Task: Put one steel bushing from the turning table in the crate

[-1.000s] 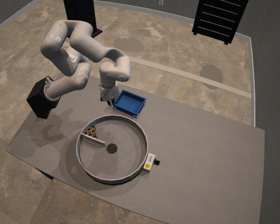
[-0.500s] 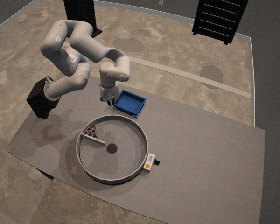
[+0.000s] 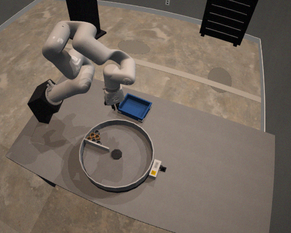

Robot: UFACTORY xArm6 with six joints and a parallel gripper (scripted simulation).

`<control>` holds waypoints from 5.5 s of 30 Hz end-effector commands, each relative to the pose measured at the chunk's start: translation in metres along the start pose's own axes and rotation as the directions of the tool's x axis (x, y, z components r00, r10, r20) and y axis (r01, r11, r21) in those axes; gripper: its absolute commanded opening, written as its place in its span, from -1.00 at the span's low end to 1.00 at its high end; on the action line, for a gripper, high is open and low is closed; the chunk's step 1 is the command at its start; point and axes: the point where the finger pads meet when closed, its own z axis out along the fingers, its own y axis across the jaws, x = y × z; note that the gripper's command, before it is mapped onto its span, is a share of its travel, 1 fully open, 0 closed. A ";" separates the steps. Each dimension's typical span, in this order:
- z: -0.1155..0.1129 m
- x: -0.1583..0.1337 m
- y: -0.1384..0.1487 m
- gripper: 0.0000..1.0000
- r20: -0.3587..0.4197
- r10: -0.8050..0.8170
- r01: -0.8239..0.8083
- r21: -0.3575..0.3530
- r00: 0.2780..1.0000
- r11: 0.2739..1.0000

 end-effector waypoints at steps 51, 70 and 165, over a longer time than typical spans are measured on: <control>-0.001 0.000 0.001 -0.73 0.001 0.000 0.000 -0.002 1.000 1.000; -0.001 0.000 0.001 -0.73 0.001 0.000 0.000 -0.002 1.000 1.000; 0.025 -0.021 -0.043 -0.79 0.181 0.695 -0.705 0.353 0.696 0.615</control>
